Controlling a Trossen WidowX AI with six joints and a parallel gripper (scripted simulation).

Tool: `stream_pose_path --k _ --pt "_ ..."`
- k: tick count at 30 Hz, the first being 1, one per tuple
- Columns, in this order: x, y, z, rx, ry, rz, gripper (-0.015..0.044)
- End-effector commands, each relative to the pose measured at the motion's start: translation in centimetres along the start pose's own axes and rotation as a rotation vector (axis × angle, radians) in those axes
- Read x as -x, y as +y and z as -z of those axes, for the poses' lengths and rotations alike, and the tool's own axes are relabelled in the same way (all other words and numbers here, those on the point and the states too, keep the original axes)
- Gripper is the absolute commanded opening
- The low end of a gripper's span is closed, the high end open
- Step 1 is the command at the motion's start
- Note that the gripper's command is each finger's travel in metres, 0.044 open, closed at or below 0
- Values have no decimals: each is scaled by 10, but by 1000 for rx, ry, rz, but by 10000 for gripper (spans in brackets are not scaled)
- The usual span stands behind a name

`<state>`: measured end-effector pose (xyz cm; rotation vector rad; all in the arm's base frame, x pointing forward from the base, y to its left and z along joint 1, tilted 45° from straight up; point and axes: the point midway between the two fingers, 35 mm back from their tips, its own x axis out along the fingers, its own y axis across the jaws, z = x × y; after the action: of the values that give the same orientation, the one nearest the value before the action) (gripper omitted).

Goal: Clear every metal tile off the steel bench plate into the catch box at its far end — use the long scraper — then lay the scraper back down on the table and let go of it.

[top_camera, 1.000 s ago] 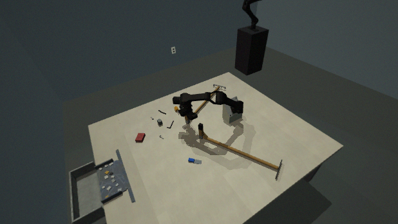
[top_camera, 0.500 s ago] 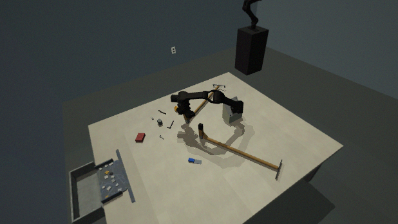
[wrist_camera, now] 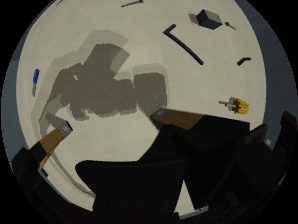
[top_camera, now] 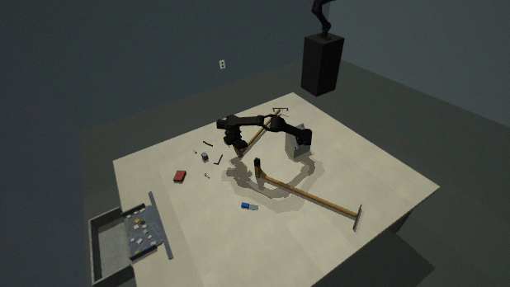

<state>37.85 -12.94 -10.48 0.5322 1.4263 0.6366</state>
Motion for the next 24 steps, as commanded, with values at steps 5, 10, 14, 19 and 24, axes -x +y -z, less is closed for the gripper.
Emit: stream_pose_path --k 5,10,14,19,24 --pt "-2 -18 4 -4 8 7 0" --pt "-2 -26 4 -2 7 10 0" --pt "-2 -32 4 -1 5 12 0" --pt "-2 -41 5 1 3 14 0" --pt "-2 -49 5 2 2 17 0"
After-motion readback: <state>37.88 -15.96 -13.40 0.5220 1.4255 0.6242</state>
